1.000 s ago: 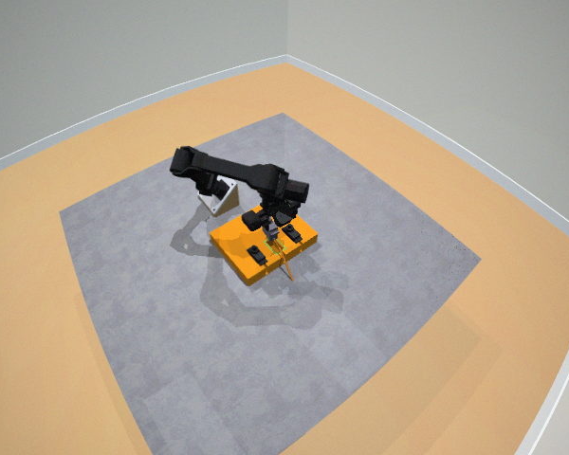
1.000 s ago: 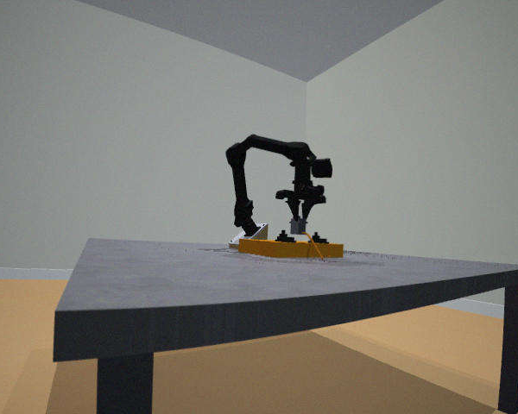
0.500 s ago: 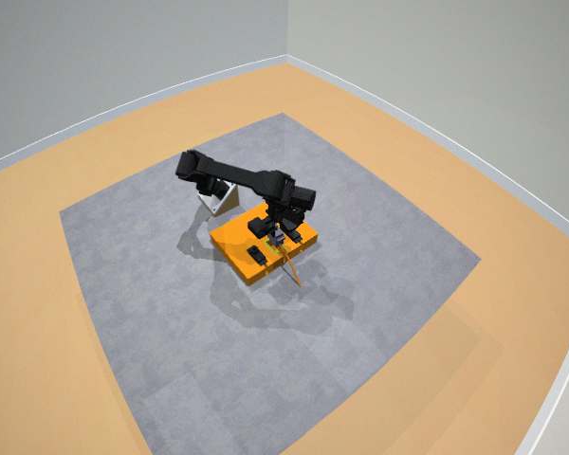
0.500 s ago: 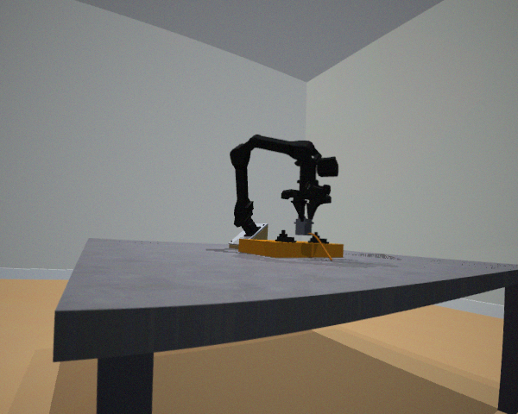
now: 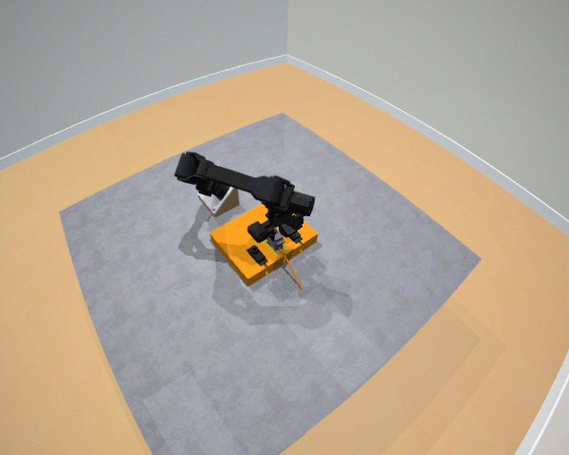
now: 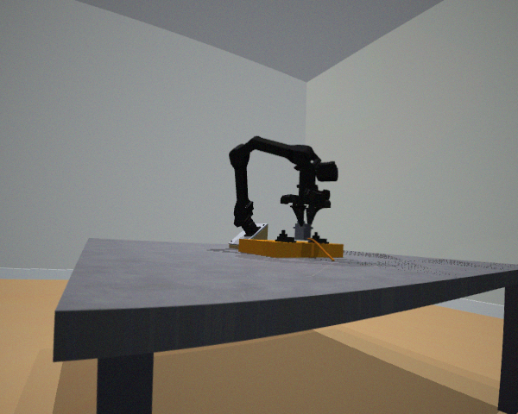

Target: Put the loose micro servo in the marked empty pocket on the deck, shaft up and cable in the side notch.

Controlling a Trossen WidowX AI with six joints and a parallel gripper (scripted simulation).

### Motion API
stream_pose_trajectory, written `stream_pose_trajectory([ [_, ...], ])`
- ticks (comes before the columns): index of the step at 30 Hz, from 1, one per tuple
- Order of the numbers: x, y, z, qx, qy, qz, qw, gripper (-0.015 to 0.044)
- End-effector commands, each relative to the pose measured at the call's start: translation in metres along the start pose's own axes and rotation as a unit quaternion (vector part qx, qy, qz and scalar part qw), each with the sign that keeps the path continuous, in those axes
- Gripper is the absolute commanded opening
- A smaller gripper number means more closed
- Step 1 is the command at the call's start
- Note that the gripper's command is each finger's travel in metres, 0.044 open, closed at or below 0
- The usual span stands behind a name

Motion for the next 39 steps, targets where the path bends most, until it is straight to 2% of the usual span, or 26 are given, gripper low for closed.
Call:
stream_pose_trajectory([
  [1, 0.000, 0.000, -0.001, -0.003, -0.001, -0.003, 1.000, 0.0000],
  [9, 0.000, 0.000, -0.001, -0.003, -0.001, -0.058, 0.998, 0.0000],
  [39, 0.002, 0.001, 0.010, -0.003, -0.001, -0.058, 0.998, 0.0000],
])
Point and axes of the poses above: the point midway between the two fingers, 35 mm back from their tips, its own z axis out along the fingers, its own x axis across the jaws, y = z × x, the point moved 1 cm from there along -z, back along the fingers, and after that the axes turned 1 degree about -z, right-handed, at the moved point
